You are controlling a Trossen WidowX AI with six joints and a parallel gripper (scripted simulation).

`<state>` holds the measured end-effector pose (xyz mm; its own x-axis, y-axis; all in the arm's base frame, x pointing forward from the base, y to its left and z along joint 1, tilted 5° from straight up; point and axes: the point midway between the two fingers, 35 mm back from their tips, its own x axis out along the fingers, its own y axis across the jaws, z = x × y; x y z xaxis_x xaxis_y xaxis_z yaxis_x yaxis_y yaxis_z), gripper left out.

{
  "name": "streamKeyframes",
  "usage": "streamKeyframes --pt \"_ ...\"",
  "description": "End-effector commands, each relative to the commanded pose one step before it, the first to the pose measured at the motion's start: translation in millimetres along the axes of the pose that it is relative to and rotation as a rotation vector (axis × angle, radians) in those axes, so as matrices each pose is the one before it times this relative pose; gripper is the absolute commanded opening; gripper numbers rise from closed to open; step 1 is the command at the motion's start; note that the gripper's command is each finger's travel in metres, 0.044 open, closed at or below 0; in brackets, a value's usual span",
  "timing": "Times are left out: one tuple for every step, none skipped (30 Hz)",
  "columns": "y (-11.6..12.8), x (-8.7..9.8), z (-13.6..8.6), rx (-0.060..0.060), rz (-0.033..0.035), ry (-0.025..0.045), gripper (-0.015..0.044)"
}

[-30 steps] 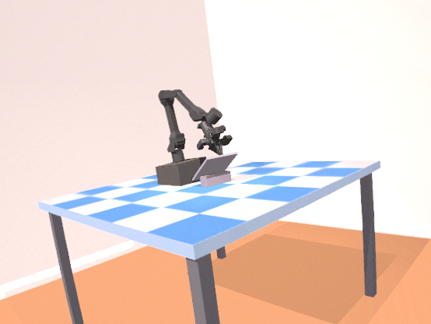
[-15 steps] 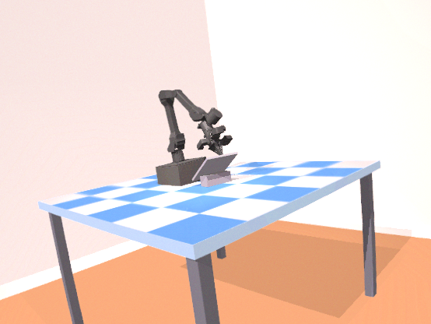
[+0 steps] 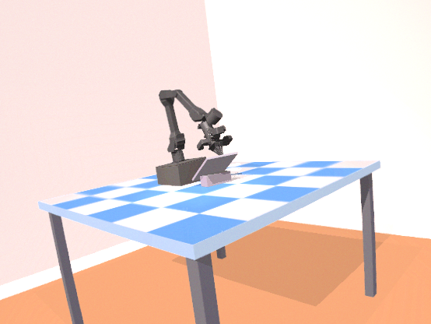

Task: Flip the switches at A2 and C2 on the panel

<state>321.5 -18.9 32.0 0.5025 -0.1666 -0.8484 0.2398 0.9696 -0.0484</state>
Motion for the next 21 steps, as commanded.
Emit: streamKeyframes --pt "0.58 0.8 -0.35 -0.0041 0.00412 0.0008 0.0" --pt "0.0 0.13 0.0 0.0 0.0 0.0 0.0" --pt "0.0 0.13 0.0 0.0 0.0 0.0 0.0" --pt "0.0 0.13 0.0 0.0 0.0 0.0 0.0" --pt "0.0 0.13 0.0 0.0 0.0 0.0 0.0" --pt "0.0 0.13 0.0 0.0 0.0 0.0 0.0" --pt "0.0 0.13 0.0 0.0 0.0 0.0 0.0" --pt "0.0 0.13 0.0 0.0 0.0 0.0 0.0" --pt "0.0 0.13 0.0 0.0 0.0 0.0 0.0" --pt "0.0 0.13 0.0 0.0 0.0 0.0 0.0" --pt "0.0 0.13 0.0 0.0 0.0 0.0 0.0" --pt "0.0 0.13 0.0 0.0 0.0 0.0 0.0" --pt "0.0 0.13 0.0 0.0 0.0 0.0 0.0" --pt "0.0 0.13 0.0 0.0 0.0 0.0 0.0" --pt "0.0 0.13 0.0 0.0 0.0 0.0 0.0" --pt "0.0 0.13 0.0 0.0 0.0 0.0 0.0" --pt "0.0 0.13 0.0 0.0 0.0 0.0 0.0" --pt "0.0 0.13 0.0 0.0 0.0 0.0 0.0" --pt "0.0 0.13 0.0 0.0 0.0 0.0 0.0" --pt "0.0 0.13 0.0 0.0 0.0 0.0 0.0" --pt "0.0 0.13 0.0 0.0 0.0 -0.00001 0.0"
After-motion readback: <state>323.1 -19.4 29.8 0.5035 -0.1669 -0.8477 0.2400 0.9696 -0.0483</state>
